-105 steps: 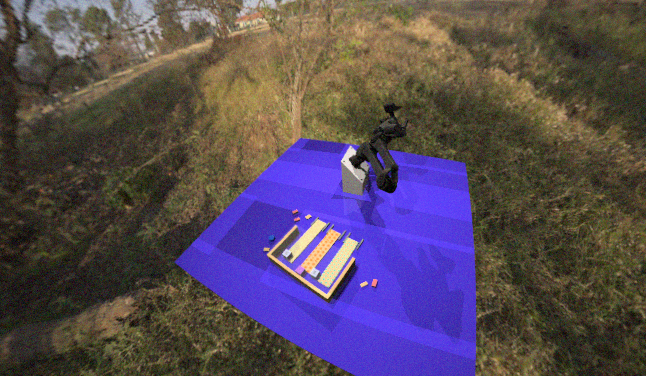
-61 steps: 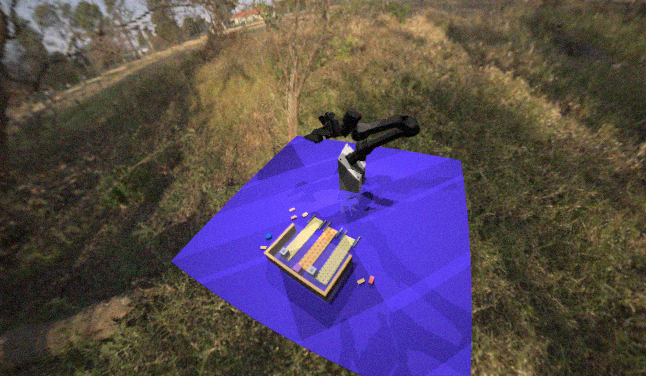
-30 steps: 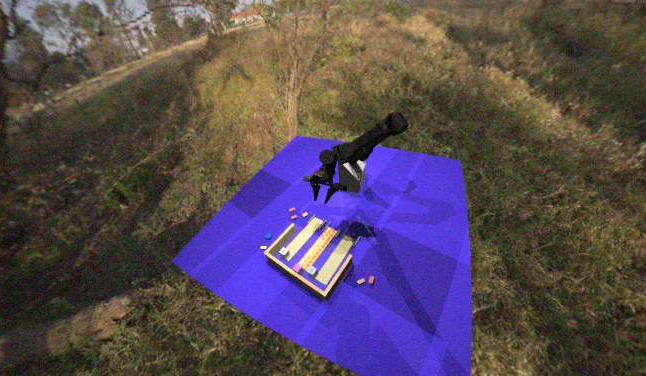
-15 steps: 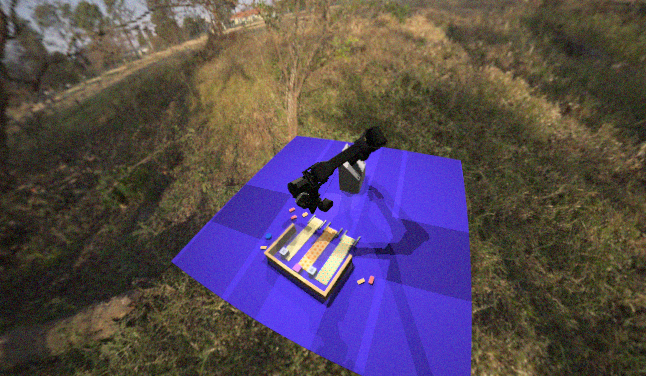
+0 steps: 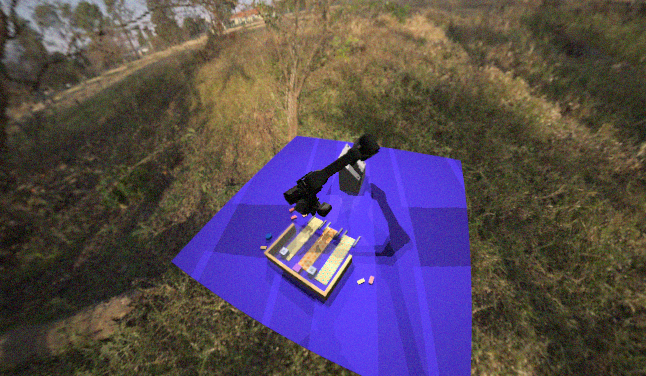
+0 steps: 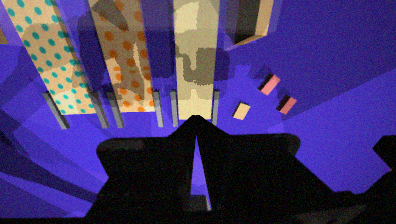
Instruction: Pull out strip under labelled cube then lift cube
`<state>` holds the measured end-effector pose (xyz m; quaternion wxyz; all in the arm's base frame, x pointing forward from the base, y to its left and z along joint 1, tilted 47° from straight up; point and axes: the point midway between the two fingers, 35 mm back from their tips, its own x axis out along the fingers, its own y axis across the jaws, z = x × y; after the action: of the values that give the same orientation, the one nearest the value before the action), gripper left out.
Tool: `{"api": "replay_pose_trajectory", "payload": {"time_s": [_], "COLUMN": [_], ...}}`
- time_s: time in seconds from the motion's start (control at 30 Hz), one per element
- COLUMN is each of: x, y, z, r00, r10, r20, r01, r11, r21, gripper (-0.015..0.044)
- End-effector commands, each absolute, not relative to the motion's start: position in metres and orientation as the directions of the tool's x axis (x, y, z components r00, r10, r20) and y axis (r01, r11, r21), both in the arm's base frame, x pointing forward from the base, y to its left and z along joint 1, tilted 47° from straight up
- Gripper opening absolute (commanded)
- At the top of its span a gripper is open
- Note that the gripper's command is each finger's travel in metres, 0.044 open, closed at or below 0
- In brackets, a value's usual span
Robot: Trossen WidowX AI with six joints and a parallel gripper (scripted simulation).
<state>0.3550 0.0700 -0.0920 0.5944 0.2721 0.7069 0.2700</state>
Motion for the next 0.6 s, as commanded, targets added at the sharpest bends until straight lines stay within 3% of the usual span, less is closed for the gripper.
{"api": "replay_pose_trajectory", "payload": {"time_s": [0.0,0.57], "x": [0.353,0.348], "y": [0.074,0.094], "z": [-0.099,-0.119], "r00": [-0.152,-0.152], "r10": [0.706,0.706], "r20": [-0.692,-0.691], "r01": [0.072,0.072], "r11": [0.706,0.706], "r21": [0.705,0.705], "gripper": [0.0000,0.0000]}}
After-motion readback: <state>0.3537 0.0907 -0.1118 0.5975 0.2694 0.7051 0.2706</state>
